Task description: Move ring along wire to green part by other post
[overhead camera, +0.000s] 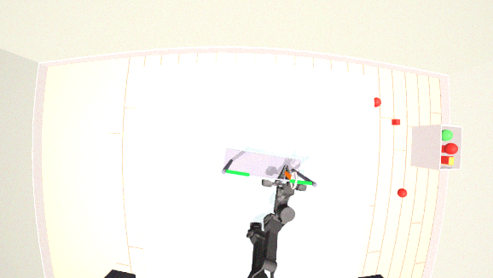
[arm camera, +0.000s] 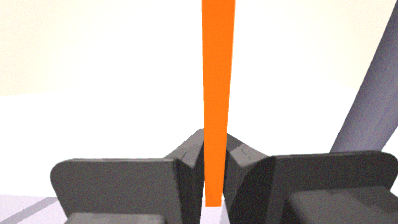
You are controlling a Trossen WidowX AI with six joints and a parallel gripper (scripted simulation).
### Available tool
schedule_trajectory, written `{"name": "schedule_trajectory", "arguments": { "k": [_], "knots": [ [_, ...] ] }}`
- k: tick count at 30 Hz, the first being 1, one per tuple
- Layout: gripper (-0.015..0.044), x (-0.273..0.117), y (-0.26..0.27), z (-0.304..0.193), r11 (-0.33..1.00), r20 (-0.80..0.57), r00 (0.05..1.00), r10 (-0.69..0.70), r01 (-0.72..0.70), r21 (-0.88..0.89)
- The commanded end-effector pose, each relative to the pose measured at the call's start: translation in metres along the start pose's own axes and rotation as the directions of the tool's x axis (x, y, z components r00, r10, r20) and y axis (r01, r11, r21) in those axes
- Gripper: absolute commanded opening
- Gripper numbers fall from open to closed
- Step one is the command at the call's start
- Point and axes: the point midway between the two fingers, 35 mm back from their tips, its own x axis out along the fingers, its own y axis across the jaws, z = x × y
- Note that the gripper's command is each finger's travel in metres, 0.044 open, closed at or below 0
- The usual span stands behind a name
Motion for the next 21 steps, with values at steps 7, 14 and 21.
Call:
{"name": "schedule_trajectory", "arguments": {
  "k": [7, 14, 21],
  "knots": [
    [-0.0150, 0.000, 0.000, 0.000, 1.000, 0.000, 1.000, 0.000, 0.000, 0.000],
    [-0.0150, -0.001, 0.000, 0.009, 1.000, 0.000, 1.000, -0.003, 0.003, 0.000],
    [-0.0150, -0.003, -0.001, 0.020, 1.000, 0.001, 1.000, -0.007, 0.007, 0.001]
  ]
}}
